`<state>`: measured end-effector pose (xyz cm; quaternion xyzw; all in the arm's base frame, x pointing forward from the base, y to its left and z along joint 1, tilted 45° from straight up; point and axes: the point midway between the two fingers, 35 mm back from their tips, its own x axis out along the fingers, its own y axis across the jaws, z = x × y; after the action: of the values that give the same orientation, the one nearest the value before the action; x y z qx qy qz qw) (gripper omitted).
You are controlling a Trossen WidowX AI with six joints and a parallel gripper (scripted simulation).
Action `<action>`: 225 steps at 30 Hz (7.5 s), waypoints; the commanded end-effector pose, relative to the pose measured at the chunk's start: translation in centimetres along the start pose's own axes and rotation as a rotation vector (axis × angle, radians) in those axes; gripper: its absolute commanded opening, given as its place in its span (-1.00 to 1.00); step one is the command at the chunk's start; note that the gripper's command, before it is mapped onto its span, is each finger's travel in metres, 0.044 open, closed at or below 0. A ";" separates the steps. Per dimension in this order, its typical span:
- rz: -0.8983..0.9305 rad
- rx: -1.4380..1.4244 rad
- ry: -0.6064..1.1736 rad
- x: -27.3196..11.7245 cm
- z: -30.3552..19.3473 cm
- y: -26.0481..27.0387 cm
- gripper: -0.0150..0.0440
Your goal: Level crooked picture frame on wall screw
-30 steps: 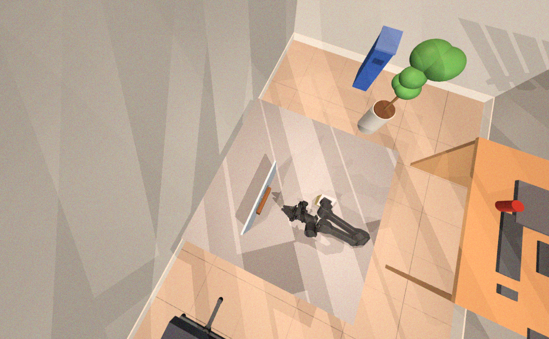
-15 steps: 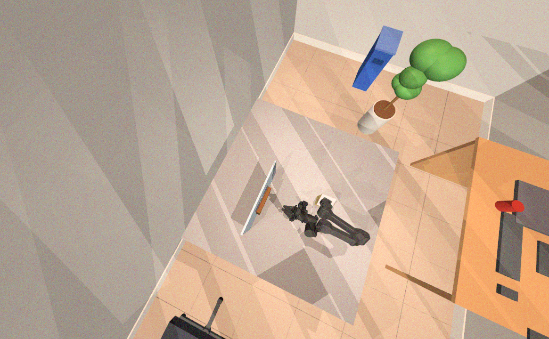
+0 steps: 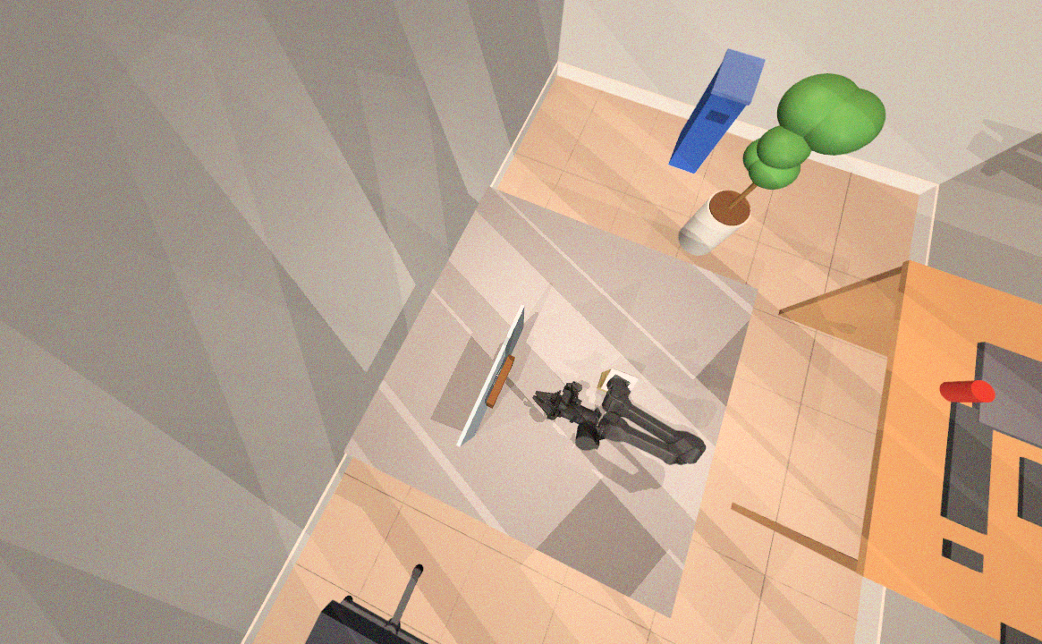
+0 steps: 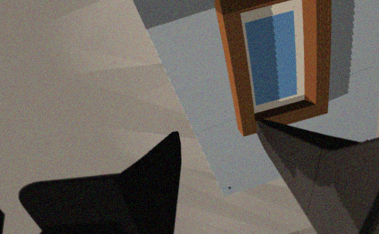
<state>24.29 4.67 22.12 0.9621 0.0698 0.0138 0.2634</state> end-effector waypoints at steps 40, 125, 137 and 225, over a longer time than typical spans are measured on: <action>-0.012 -0.118 -0.007 8.1 1.3 -4.7 0.39; -0.010 -0.118 -0.005 12.5 1.4 -4.7 0.28; -0.010 -0.118 -0.005 12.5 1.4 -4.7 0.01; -0.010 -0.118 -0.005 12.5 1.3 -4.0 -0.49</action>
<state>36.23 9.37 18.63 0.9444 0.0788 0.0122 0.3190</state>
